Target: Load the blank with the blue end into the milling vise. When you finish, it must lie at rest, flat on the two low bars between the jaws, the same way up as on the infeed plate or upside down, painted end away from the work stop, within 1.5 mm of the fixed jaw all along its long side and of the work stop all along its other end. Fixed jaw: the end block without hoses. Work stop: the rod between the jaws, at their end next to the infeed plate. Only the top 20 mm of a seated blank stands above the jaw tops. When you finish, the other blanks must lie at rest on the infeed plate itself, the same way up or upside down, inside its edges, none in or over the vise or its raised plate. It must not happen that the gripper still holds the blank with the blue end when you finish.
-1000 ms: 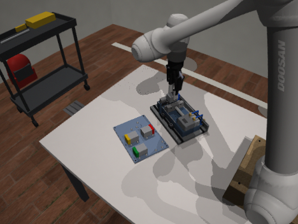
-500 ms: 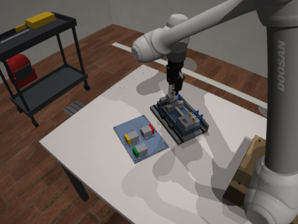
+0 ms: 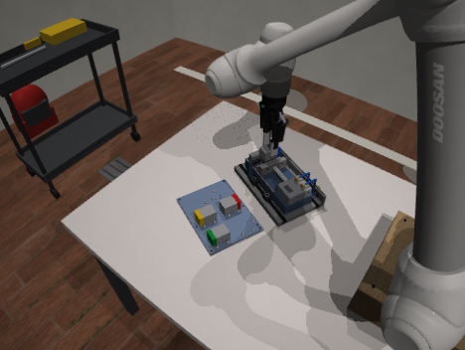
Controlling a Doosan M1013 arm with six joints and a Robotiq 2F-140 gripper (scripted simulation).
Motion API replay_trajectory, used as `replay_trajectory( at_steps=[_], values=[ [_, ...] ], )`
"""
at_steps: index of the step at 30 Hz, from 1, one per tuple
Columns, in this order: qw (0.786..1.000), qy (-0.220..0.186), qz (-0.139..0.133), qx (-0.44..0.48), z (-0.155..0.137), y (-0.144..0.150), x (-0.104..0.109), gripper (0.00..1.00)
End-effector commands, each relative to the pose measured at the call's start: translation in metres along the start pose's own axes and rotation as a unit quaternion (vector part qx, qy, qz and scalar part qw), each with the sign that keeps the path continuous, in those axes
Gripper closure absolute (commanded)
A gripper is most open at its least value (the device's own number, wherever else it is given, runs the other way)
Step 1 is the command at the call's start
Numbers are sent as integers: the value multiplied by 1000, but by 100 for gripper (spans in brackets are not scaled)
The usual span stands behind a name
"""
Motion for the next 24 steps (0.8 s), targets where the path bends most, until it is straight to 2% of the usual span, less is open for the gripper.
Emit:
replay_trajectory(
  at_steps=[1,24],
  values=[
    [1000,0,0,0,0,0,0,100],
    [1000,0,0,0,0,0,-2,100]
  ],
)
Point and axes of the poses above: the point where the finger pads meet when closed, its own x axis back along the fingers, its own y axis across the jaws, z = x × y, the point moved 9 cm from there along x, back along the fingers, and after that the axes turned 9 degrees about x, right-handed, at the moved point
